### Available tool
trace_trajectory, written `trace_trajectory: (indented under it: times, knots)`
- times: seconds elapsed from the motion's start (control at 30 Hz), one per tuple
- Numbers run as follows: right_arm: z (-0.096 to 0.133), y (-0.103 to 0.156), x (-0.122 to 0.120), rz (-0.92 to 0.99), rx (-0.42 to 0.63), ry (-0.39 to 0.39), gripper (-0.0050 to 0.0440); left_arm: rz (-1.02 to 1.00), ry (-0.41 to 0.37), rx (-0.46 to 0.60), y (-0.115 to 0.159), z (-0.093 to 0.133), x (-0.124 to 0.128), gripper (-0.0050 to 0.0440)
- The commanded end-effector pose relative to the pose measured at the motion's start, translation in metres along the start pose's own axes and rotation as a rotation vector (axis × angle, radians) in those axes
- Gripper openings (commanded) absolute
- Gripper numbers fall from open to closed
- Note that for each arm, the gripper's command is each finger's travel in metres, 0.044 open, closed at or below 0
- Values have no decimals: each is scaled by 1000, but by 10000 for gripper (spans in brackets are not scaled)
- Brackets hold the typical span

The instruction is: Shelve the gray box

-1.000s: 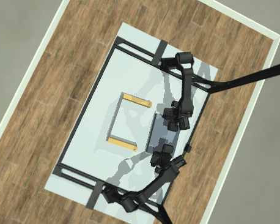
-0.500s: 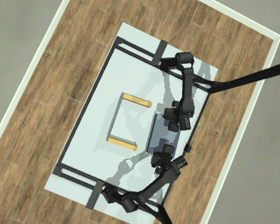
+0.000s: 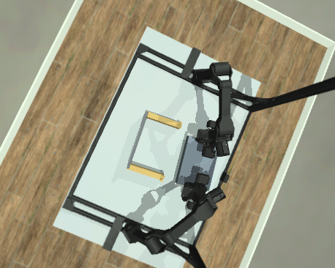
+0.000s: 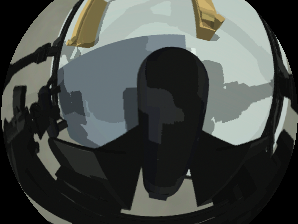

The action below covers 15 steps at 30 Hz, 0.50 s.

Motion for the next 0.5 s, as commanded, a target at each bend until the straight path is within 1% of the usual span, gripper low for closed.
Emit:
trace_trajectory:
  times: [0.0, 0.47]
  knots:
    - [16, 0, 8, -1, 10, -43, 0, 7, 32, 26, 3, 14, -9, 0]
    - [32, -3, 11, -1, 10, -43, 0, 7, 32, 26, -1, 29, -12, 0]
Point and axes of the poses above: on each arm, the point midway between the two fingers, 35 mm back from their tips, its own z axis back along the fingers, its own x axis across the jaws, y = z × x, the point moved 7 cm from there along z, back along the fingers, and after that the axes turned 3 degrees about z, right-handed, at the moved point
